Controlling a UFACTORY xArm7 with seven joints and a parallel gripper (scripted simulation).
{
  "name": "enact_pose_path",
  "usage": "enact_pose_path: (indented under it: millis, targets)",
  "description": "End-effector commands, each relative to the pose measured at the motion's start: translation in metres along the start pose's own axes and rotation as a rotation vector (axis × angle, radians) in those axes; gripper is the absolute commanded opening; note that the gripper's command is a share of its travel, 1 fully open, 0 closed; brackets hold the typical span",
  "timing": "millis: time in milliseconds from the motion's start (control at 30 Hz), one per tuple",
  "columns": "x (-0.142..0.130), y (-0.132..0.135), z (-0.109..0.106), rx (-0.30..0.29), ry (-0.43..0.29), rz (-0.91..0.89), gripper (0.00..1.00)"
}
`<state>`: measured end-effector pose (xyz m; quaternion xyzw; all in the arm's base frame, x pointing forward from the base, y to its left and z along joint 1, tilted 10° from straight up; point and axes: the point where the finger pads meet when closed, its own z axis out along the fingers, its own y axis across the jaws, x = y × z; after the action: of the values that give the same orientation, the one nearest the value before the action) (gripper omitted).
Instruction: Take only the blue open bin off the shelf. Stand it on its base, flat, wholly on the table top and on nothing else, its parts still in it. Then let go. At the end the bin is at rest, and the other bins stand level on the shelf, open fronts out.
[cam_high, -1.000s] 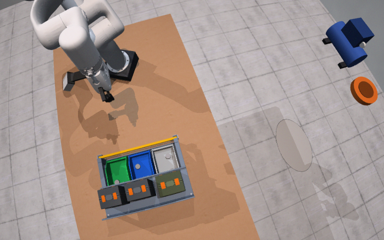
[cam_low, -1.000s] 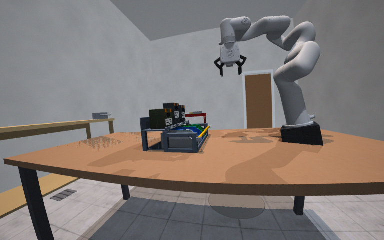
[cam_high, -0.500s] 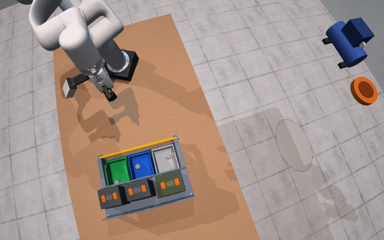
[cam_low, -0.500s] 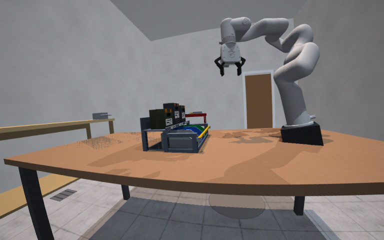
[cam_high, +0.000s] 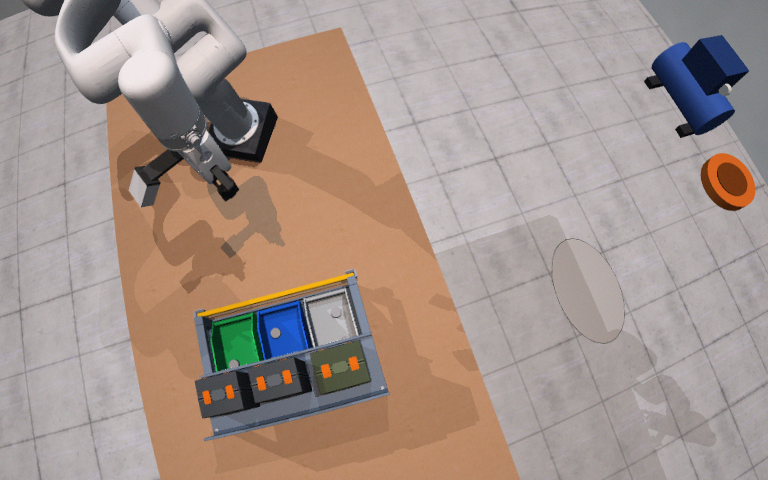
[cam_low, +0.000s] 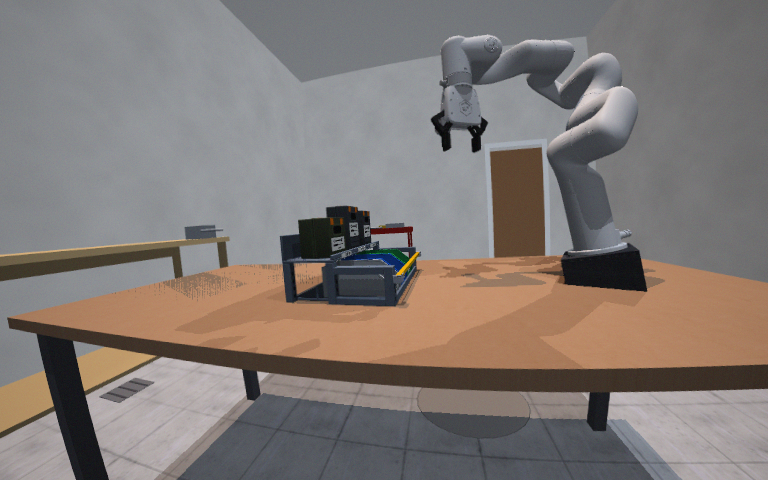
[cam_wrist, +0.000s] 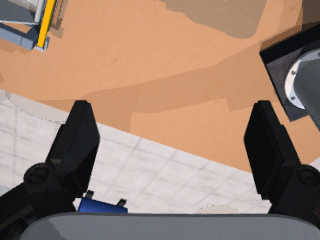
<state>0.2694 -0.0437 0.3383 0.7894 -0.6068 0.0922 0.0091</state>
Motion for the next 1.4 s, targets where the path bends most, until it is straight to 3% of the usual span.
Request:
enact_pose_path:
  millis: [0,167,333,733,900,1300,1367]
  targets:
    - [0.0003,-0.0006,-0.0014,0.004,-0.002,-0.042,1.0]
    - [0.0003,-0.0006,-0.0014,0.004,-0.002,-0.042,1.0]
    - [0.0003,-0.0006,-0.0014,0.004,-0.001,-0.296,1.0]
    - [0.0003,-0.0006,-0.0014,0.004,-0.001,-0.296,1.0]
    - [0.0003,-0.0006,-0.0014,0.004,-0.001,-0.551,1.0]
    - [0.0003,-0.0006,-0.0014,0.004,-0.001,-0.551,1.0]
    - [0.0003,-0.0006,-0.0013,0.004,0.0,-0.649,1.0]
